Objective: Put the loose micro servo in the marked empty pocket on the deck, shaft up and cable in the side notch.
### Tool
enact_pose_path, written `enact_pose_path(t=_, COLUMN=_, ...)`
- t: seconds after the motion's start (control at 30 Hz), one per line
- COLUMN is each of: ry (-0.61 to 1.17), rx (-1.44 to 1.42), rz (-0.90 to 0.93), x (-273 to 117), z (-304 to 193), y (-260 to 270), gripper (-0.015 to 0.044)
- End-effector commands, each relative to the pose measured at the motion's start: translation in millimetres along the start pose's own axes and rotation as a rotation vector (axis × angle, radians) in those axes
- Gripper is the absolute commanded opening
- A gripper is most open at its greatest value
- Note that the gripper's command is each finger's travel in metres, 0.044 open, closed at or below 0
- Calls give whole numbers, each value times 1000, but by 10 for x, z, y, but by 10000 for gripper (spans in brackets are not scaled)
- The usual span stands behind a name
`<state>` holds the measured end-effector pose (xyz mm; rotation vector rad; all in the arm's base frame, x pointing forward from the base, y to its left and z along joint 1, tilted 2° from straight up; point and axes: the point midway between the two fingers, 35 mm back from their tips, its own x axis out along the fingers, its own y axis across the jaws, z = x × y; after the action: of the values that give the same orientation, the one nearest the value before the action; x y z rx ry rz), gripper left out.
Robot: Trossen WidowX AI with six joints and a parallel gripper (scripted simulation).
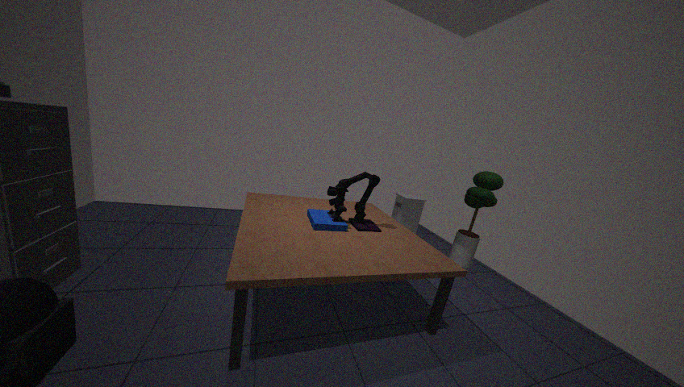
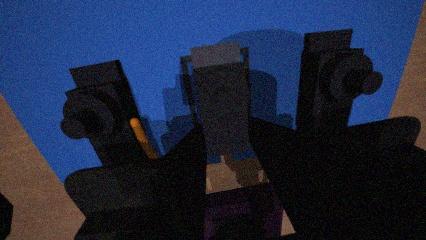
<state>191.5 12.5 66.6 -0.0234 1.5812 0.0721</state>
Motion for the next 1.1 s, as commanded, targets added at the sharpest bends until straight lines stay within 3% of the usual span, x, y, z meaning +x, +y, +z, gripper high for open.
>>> enact_pose_path(t=0.0, ry=-2, rx=4, rz=1, x=36, z=5, y=2, gripper=0)
enact_pose_path(t=0.03, ry=-2, rx=4, rz=1, x=38, z=5, y=2, gripper=0)
enact_pose_path(t=0.27, ry=-2, rx=4, rz=1, x=13, z=-7, y=0, gripper=184)
enact_pose_path(t=0.5, ry=-2, rx=4, rz=0, x=-314, z=-24, y=0, gripper=187)
enact_pose_path(t=0.67, ry=-2, rx=4, rz=0, x=-338, z=-7, y=0, gripper=187)
enact_pose_path(t=0.97, ry=-10, rx=6, rz=0, x=-671, z=503, y=-1, gripper=424)
enact_pose_path(t=1.07, ry=-11, rx=5, rz=0, x=-818, z=737, y=-1, gripper=440)
